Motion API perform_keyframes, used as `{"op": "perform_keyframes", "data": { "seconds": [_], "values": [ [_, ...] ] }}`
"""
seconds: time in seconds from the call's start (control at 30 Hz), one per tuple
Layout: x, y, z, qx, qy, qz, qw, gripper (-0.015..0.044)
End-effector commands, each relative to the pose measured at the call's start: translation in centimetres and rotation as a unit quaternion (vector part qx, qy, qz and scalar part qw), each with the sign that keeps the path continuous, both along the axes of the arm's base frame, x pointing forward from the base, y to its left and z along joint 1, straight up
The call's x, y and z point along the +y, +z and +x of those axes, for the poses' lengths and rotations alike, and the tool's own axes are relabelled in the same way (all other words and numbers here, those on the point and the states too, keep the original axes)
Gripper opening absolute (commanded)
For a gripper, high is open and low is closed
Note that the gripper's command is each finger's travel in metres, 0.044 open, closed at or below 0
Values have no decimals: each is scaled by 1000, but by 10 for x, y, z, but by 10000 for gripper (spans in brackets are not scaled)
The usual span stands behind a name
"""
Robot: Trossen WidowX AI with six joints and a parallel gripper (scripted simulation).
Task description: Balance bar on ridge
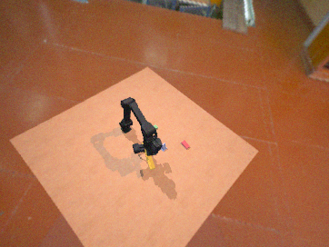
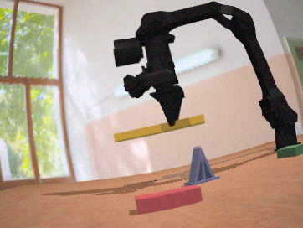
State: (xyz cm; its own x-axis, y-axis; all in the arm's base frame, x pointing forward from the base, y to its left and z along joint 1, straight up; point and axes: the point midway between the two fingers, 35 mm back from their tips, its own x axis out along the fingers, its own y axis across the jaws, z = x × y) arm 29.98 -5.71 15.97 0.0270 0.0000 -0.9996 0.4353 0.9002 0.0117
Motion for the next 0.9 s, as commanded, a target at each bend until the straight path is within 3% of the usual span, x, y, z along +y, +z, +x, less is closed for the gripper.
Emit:
{"op": "perform_keyframes", "data": {
  "seconds": [0.0, 0.87],
  "values": [
    [17, 1, 4, -1, 21, -3, 1000, 0],
    [118, 2, 2, -2, 153, -1, 988, 0]
  ]
}}
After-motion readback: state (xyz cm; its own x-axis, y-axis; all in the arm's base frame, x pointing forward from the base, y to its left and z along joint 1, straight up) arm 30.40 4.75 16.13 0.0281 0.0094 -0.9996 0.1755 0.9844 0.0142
